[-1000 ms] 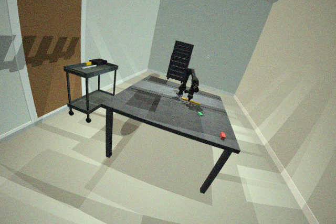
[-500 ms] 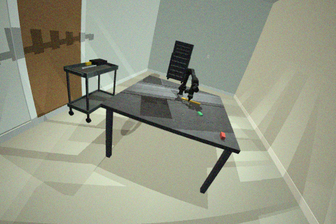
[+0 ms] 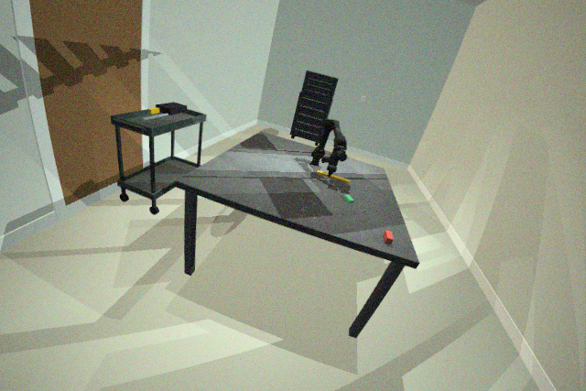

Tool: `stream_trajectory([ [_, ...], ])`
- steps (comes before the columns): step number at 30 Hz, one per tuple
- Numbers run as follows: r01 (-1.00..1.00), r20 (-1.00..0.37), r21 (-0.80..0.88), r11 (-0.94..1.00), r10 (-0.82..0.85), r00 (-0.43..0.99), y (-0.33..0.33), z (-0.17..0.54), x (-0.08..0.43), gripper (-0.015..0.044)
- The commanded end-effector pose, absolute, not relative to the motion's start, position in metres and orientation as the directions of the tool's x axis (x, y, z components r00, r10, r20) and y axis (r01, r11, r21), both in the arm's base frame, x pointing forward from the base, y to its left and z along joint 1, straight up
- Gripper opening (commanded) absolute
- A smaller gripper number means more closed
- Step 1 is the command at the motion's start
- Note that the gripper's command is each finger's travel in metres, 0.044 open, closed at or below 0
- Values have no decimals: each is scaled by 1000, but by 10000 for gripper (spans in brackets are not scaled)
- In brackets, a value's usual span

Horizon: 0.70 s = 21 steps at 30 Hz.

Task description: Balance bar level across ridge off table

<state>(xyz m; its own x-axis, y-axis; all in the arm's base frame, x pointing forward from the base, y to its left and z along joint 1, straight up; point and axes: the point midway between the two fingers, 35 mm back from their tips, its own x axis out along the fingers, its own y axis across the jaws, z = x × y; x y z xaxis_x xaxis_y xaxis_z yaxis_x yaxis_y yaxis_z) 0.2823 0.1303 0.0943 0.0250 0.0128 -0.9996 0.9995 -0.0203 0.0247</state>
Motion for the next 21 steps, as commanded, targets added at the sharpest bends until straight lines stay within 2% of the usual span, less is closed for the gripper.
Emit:
stream_trajectory([
  [1,999,-1000,25,-20,13,25,130,94,282,0],
  [18,999,-1000,25,-20,13,25,130,94,282,0],
  [21,999,-1000,25,-20,13,25,130,94,282,79],
])
